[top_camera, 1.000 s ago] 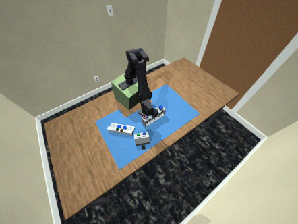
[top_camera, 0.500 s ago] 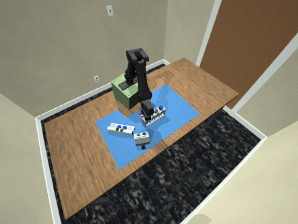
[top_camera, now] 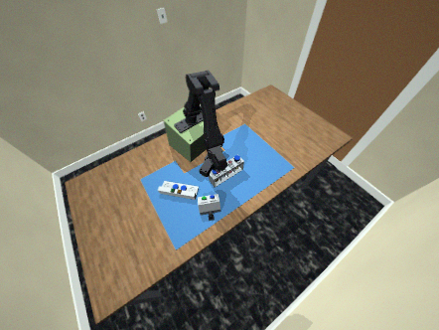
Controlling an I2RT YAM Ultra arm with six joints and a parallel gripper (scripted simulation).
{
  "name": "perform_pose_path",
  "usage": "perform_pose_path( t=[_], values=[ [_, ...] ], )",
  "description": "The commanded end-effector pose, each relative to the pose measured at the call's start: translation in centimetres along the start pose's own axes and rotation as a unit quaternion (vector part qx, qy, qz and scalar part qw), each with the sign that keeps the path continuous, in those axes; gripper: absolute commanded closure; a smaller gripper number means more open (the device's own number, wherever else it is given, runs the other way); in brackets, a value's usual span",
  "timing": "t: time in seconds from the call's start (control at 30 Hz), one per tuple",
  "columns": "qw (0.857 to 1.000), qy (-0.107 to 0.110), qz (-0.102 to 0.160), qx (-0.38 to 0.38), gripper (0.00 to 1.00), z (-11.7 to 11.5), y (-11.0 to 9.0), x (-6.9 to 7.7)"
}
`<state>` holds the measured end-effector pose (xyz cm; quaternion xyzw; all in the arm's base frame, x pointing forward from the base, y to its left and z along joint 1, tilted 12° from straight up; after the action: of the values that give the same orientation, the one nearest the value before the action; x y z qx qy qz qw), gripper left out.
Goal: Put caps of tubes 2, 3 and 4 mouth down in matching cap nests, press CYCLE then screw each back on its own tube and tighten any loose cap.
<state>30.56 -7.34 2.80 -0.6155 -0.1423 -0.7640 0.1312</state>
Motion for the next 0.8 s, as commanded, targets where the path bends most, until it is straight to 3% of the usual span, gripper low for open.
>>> perform_pose_path(
  t=[0.0, 0.1, 0.23, 0.5, 0.53, 0.77],
  values=[
    [0.99, 0.005, -0.003, -0.139, 0.51, 0.17, 0.13, 0.24],
    [0.982, 0.005, -0.003, -0.187, 0.51, 0.17, 0.11, 0.24],
    [0.952, 0.005, -0.002, -0.307, 0.51, 0.16, 0.09, 0.23],
    [0.952, 0.005, -0.002, -0.307, 0.51, 0.16, 0.08, 0.19],
    [0.952, 0.005, -0.002, -0.307, 1.0, 0.16, 0.08, 0.19],
    [0.952, 0.005, -0.002, -0.307, 1.0, 0.16, 0.09, 0.19]
  ],
)
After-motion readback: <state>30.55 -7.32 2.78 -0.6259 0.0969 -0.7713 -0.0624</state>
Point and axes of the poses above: the point where the finger pads meet when closed, its own x axis back along the fingers, its own z axis across the jaws, y = z × x, the point moved 8 cm from there along x, back along the fingers, and after that the axes turned 2 degrees about x, right-handed, at the moved point
